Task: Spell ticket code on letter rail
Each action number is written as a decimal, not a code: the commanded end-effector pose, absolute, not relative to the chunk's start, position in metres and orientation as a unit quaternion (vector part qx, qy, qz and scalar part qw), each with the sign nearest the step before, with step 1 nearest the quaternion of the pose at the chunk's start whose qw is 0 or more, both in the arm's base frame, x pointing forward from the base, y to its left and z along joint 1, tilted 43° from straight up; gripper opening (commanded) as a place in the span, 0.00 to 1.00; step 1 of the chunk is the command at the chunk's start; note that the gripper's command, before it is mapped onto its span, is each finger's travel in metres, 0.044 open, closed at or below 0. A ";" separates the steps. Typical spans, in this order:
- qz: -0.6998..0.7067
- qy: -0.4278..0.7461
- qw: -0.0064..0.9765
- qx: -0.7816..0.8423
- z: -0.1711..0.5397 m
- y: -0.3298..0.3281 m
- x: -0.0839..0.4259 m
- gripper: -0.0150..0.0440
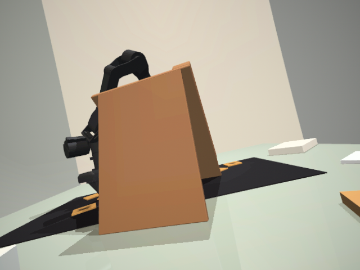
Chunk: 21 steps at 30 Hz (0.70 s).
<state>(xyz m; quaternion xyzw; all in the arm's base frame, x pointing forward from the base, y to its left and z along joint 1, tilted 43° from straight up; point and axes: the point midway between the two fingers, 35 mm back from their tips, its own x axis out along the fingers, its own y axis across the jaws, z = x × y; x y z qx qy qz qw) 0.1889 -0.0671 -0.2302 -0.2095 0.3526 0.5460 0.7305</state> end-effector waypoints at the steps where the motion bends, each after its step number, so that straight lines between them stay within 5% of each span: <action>1: 0.545 0.352 0.731 -0.210 -0.228 -0.069 0.188 0.39; 5: 0.545 0.352 0.731 -0.210 -0.226 -0.071 0.188 0.25; 21: 0.545 0.352 0.731 -0.210 -0.219 -0.076 0.187 0.25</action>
